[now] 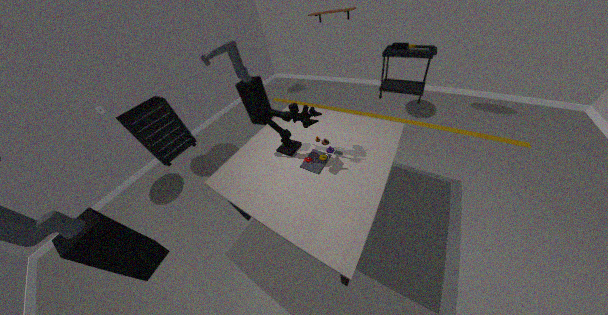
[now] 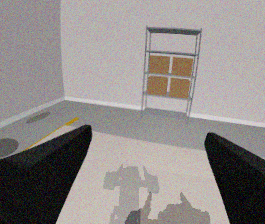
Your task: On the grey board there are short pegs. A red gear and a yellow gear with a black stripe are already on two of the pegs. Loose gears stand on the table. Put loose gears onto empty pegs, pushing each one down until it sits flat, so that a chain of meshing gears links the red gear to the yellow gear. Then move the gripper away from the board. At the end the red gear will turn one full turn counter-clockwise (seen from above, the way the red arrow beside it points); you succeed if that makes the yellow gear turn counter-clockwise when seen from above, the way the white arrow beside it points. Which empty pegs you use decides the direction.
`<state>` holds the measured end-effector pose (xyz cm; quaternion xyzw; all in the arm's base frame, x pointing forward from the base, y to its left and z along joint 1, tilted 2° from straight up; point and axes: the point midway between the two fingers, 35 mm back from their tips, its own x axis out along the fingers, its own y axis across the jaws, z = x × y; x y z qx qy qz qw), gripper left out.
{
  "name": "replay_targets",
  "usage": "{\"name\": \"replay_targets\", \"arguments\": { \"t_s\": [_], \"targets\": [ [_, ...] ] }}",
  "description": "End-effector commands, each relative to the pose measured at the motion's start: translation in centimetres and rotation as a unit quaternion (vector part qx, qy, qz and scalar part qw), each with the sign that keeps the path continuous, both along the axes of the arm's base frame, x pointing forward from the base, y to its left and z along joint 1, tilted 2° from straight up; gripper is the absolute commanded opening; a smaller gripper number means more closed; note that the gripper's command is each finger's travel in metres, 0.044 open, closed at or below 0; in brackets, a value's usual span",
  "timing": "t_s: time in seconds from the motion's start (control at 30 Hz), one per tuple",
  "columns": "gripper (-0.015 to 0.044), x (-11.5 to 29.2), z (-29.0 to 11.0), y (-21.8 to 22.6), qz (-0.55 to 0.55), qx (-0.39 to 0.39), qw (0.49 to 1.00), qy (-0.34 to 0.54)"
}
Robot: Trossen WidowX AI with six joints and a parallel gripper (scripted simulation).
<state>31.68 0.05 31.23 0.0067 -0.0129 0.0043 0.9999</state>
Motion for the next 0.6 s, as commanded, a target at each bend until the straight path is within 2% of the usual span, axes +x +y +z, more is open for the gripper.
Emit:
{"name": "replay_targets", "arguments": {
  "t_s": [0.0, 0.13, 0.27, 0.4, 0.57],
  "targets": [
    [0.0426, 0.2, -0.2, 0.1, 0.001, 0.001, 1.000, 0.006],
    [0.0440, 2.8, -4.1, 1.9, 0.024, 0.017, 0.991, 0.131],
    [0.0440, 4.6, -9.2, 4.2, 0.044, 0.028, 0.958, 0.281],
    [0.0440, 4.8, -14.2, 6.5, 0.052, 0.033, 0.903, 0.426],
    [0.0440, 3.1, -19.7, 8.9, 0.043, 0.021, 0.805, 0.591]
  ]
}}
